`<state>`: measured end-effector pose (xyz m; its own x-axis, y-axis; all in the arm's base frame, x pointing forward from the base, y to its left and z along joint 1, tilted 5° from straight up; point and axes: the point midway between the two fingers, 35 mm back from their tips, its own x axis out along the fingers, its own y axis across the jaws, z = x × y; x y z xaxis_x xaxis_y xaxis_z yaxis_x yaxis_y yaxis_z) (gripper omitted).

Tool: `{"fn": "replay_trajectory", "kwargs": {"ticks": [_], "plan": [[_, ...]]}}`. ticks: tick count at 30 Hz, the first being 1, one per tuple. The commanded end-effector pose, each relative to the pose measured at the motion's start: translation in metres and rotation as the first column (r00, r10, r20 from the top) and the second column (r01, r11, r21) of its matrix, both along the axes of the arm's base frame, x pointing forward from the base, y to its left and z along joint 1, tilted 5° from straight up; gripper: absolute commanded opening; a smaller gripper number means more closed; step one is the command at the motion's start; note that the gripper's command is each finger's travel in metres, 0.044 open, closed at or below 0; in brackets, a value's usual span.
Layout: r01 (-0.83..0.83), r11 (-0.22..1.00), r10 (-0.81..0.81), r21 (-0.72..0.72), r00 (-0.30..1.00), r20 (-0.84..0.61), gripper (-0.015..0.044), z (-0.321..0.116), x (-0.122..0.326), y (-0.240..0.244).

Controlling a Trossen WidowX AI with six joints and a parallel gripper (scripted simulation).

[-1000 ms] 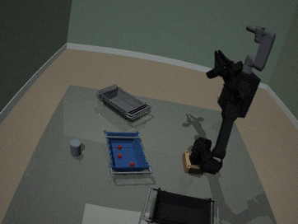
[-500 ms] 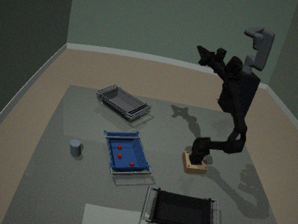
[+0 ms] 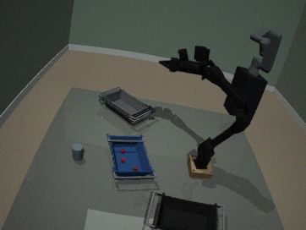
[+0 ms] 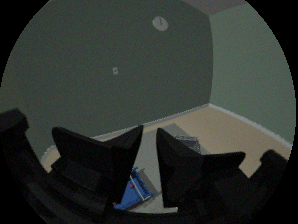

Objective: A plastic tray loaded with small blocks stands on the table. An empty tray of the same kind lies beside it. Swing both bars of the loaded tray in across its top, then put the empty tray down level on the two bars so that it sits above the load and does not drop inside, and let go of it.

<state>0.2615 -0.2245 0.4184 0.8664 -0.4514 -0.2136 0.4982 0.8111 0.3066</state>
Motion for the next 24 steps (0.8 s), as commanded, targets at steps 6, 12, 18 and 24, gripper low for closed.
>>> {"fn": "replay_trajectory", "kwargs": {"ticks": [6,12,18,24], "plan": [[-0.187,0.968,0.223,0.168,0.948,-0.227,0.0084,-0.07,0.081,0.045],[-0.307,0.907,0.407,0.289,0.817,-0.409,0.0084,-0.131,0.129,0.108],[-0.379,0.835,0.55,0.4,0.591,-0.589,0.0084,-0.2,0.154,0.184],[-0.42,0.773,0.611,0.476,0.29,-0.736,0.0084,-0.267,0.15,0.265]]}}
